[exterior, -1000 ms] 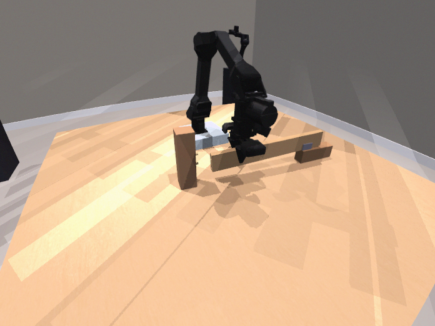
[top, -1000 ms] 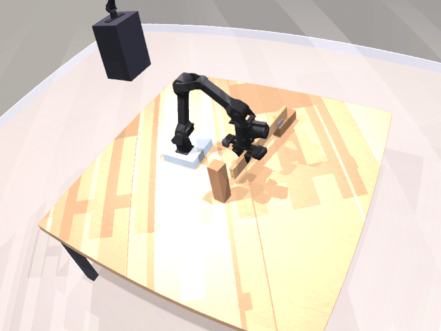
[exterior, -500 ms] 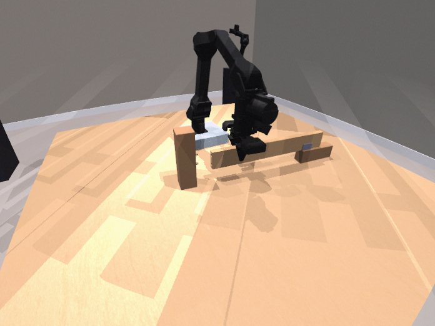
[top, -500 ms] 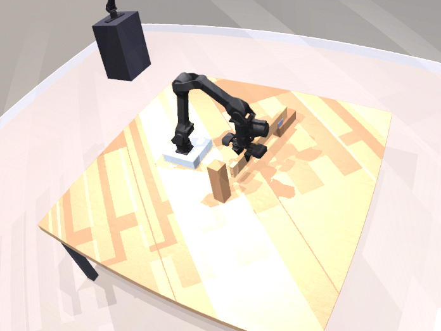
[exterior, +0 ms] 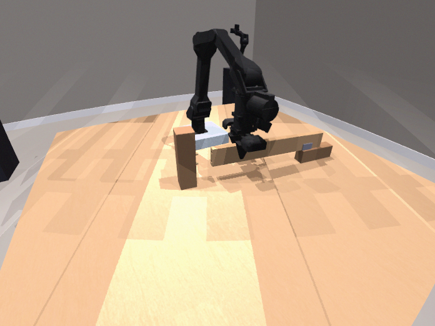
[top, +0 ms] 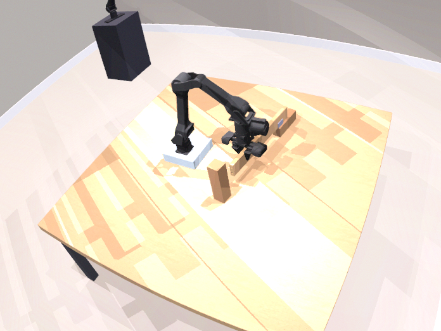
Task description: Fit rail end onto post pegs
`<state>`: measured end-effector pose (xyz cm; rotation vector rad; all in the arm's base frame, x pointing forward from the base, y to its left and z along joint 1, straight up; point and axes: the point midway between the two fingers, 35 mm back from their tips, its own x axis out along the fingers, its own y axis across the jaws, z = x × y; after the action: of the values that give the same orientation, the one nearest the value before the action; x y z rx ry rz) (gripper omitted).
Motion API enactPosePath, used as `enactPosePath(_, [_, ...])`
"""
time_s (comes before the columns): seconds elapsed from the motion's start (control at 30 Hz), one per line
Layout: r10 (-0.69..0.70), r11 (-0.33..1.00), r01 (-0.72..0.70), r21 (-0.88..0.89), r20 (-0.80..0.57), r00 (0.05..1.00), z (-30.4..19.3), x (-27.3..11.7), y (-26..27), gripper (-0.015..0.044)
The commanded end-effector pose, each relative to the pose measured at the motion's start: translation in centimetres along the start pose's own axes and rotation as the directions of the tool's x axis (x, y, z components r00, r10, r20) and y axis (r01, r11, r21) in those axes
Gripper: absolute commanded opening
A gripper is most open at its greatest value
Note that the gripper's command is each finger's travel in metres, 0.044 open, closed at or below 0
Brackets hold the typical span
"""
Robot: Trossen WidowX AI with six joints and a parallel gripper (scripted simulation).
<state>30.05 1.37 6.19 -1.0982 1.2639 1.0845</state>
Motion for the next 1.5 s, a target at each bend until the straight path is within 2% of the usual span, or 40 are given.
enactPosePath(0.0, [-0.014, 1.000, 0.014, -0.002, 0.006, 1.000, 0.09, -0.63, -0.27, 0.0000])
enactPosePath(1.47, [-0.014, 1.000, 0.014, -0.002, 0.006, 1.000, 0.09, -0.17, 0.02, 0.0000])
